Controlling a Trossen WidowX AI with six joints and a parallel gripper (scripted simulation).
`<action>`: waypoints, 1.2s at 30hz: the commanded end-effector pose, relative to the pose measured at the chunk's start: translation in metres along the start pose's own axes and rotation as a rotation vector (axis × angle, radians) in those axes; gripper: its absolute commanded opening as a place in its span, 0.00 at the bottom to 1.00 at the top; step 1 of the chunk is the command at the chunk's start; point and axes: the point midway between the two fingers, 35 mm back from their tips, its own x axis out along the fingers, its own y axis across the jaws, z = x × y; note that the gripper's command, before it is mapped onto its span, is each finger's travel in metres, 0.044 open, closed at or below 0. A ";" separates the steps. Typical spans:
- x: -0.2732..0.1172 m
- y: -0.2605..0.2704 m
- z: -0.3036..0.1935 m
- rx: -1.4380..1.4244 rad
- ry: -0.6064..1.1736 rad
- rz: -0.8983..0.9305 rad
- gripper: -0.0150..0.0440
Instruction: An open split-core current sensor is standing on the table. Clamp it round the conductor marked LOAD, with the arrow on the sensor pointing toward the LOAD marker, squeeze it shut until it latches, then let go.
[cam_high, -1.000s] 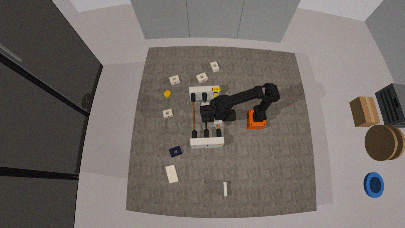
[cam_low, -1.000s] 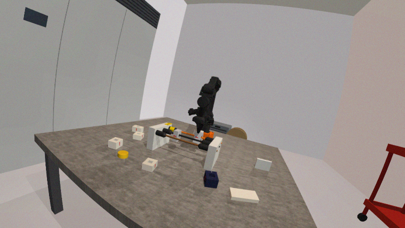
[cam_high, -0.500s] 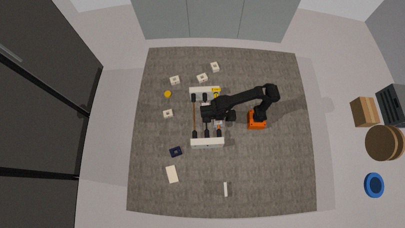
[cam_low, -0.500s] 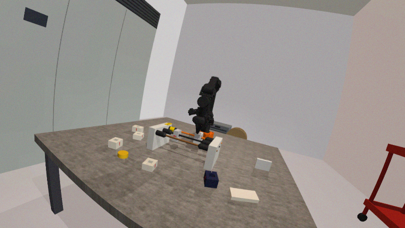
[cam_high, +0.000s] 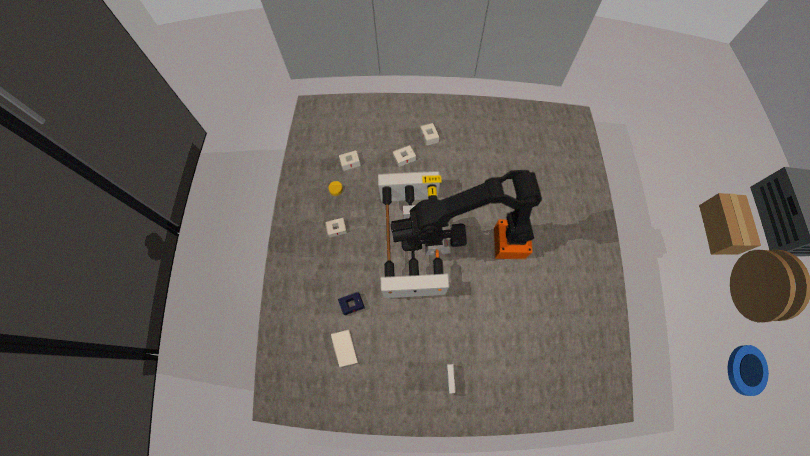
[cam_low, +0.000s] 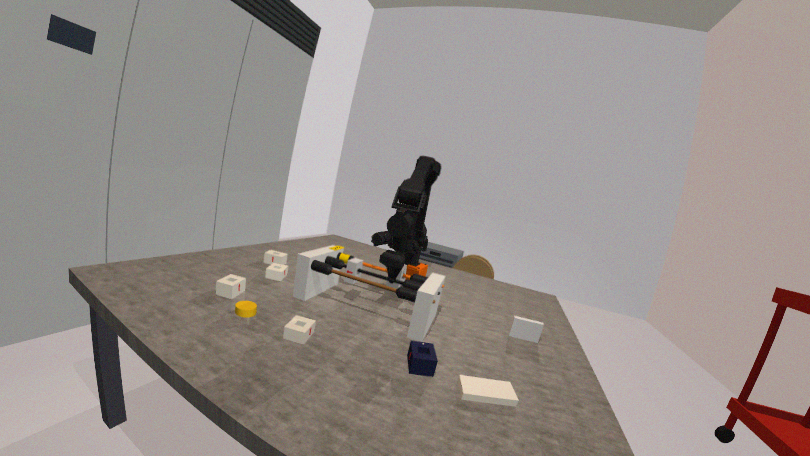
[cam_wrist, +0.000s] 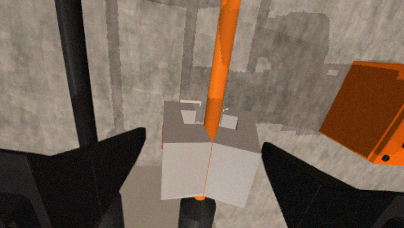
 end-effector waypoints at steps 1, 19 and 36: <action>0.008 -0.001 -0.001 -0.003 0.006 -0.009 1.00; 0.028 -0.001 -0.001 -0.003 0.006 -0.009 1.00; 0.024 0.002 0.000 -0.001 0.000 0.001 0.81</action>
